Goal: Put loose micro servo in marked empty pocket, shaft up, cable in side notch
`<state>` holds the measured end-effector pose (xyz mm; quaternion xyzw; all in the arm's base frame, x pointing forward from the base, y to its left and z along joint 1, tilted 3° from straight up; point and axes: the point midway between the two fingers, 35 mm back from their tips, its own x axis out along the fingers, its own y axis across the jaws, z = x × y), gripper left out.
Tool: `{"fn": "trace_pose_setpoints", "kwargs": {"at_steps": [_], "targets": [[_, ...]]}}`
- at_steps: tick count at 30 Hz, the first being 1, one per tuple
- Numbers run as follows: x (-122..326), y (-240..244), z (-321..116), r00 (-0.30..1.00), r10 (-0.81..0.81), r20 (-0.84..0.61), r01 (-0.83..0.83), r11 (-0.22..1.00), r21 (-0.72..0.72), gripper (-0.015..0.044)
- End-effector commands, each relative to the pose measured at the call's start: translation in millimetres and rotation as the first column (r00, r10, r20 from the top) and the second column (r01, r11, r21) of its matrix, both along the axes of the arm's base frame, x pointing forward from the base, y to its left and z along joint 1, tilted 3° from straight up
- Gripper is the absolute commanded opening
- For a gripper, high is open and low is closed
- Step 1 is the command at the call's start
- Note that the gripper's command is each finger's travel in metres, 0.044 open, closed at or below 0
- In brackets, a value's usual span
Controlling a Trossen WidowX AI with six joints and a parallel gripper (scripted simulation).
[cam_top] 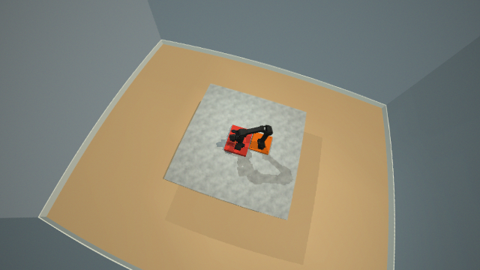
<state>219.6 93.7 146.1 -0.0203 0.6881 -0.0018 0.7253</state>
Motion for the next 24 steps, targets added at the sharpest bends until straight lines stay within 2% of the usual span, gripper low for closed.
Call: {"fn": "trace_pose_setpoints", "kwargs": {"at_steps": [1, 24], "targets": [[14, 0, 2, 1.000, 0.003, 0.009, -0.003, 1.000, -0.001, 0.0000], [104, 2, 9, 1.000, 0.003, 0.017, -0.003, 1.000, -0.002, 0.0000]]}}
